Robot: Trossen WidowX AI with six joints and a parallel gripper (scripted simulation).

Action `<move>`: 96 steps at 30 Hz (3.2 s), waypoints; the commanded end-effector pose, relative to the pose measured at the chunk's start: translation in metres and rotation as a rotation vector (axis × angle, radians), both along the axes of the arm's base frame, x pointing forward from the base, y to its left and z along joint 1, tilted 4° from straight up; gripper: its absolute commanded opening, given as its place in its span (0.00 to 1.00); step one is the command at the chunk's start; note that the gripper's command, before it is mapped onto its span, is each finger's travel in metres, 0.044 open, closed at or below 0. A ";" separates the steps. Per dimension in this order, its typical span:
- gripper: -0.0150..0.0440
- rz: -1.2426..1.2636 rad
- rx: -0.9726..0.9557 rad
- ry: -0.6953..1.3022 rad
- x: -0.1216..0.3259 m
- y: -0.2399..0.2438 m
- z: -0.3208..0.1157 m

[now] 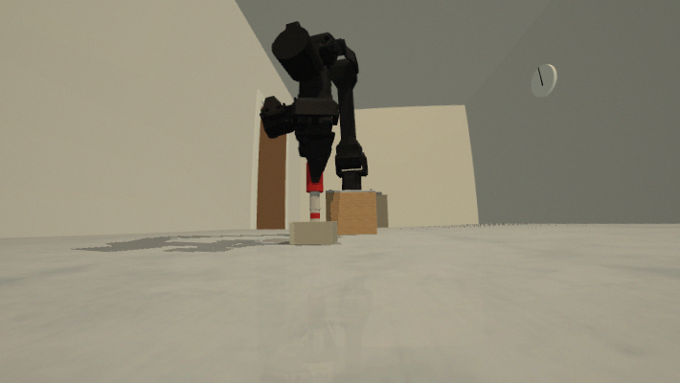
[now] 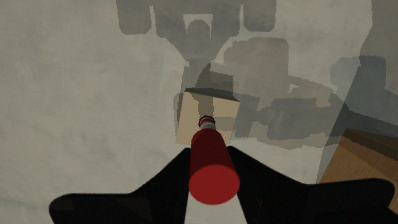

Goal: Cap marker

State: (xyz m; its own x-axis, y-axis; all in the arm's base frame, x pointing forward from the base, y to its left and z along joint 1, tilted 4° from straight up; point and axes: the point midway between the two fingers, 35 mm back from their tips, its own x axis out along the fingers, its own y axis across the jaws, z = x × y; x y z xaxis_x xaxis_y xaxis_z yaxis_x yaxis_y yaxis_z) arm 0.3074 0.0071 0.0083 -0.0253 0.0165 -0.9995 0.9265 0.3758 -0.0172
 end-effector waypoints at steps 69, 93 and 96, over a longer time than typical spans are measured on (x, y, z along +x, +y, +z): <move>0.82 0.238 0.006 0.004 0.000 0.000 0.048; 0.25 1.351 0.036 -0.013 -0.001 0.002 0.039; 0.25 1.351 0.036 -0.013 -0.001 0.002 0.039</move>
State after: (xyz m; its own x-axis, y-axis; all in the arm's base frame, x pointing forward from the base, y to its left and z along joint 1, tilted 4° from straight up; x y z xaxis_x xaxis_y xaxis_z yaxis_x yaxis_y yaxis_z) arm 0.3059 0.0089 0.0482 -0.0329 0.0155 -0.9993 -0.1056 0.9942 0.0189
